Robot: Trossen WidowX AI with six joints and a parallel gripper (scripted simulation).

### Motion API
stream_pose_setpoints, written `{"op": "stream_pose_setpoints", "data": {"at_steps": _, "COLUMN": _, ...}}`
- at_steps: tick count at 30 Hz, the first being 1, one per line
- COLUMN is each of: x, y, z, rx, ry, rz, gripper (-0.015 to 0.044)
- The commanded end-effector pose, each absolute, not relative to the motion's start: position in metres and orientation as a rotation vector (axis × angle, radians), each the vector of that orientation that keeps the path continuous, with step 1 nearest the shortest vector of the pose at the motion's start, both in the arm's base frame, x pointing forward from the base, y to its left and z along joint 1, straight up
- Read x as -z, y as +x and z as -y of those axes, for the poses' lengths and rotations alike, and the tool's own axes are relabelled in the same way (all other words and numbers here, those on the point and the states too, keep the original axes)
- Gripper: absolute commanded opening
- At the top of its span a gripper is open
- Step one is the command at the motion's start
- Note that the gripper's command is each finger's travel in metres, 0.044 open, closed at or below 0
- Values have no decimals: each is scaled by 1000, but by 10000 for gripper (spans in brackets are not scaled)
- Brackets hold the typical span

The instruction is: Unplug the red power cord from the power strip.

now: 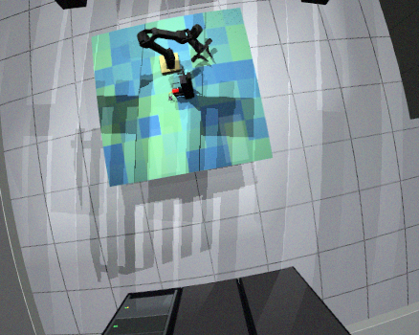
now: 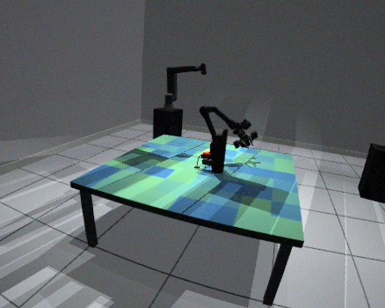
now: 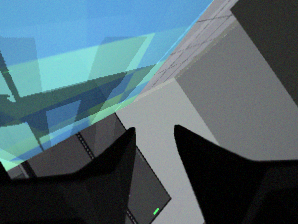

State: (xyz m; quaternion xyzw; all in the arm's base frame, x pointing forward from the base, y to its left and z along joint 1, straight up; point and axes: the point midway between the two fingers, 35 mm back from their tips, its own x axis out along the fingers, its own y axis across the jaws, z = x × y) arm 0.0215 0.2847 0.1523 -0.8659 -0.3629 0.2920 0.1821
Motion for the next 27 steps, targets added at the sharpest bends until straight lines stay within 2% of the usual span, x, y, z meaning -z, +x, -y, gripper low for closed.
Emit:
{"op": "stream_pose_setpoints", "data": {"at_steps": 1, "x": -160, "y": 35, "z": -296, "rx": -884, "ry": -2336, "rz": 895, "gripper": 160}}
{"op": "stream_pose_setpoints", "data": {"at_steps": 27, "x": -207, "y": 168, "z": -328, "rx": -928, "ry": -1557, "rz": 155, "gripper": 160}}
